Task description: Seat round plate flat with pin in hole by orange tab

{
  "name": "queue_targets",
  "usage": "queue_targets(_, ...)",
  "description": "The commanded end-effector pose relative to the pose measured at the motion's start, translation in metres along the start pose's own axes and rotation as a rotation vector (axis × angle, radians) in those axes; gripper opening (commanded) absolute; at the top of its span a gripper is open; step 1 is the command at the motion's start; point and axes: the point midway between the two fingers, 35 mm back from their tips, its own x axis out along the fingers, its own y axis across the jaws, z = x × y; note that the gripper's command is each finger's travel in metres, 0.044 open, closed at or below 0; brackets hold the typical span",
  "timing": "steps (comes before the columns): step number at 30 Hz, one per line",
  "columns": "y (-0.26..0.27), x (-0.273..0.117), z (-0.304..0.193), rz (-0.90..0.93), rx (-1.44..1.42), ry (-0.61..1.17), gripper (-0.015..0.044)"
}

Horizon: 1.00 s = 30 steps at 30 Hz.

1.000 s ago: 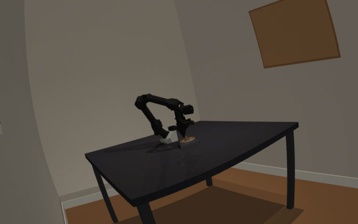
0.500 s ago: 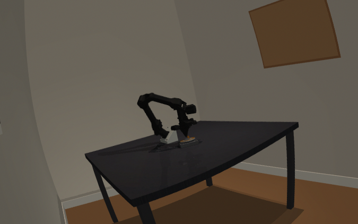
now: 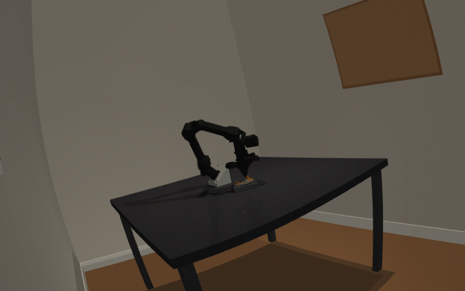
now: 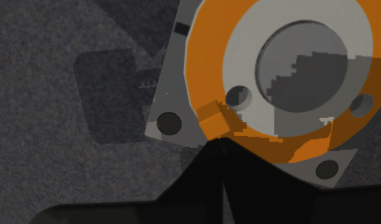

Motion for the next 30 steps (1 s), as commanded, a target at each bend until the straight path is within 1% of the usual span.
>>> queue_targets(1,0.005,0.001,0.003,-0.002,-0.001,0.007,0.0000)
queue_targets(30,0.012,-0.002,0.032,-0.001,0.000,0.006,0.0000)
